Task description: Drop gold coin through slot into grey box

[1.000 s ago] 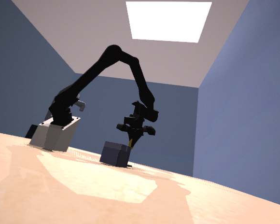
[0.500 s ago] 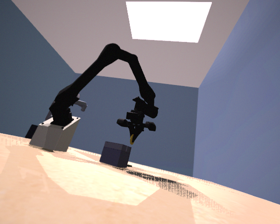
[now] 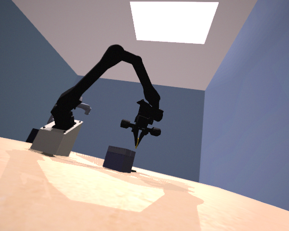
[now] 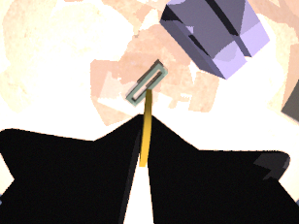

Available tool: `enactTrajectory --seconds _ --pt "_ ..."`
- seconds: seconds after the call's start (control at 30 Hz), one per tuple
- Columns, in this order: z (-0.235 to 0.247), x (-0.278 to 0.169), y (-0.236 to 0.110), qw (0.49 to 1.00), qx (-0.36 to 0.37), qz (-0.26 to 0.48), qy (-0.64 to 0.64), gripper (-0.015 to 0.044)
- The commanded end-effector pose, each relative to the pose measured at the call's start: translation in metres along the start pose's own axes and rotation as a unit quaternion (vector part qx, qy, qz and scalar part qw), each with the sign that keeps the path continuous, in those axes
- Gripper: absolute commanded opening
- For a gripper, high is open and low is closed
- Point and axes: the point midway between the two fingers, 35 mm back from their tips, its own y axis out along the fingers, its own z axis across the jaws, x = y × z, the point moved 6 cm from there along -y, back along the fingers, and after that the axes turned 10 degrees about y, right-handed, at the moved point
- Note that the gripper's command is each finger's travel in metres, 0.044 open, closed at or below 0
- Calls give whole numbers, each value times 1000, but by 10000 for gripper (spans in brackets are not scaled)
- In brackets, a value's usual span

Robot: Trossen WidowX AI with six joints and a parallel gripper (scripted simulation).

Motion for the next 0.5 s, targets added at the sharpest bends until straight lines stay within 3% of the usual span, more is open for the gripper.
enactTrajectory --seconds 0.0,0.47 --pt "-2 0 0 997 -3 1 -71 0" --pt "-3 -1 0 951 -3 1 -308 0"
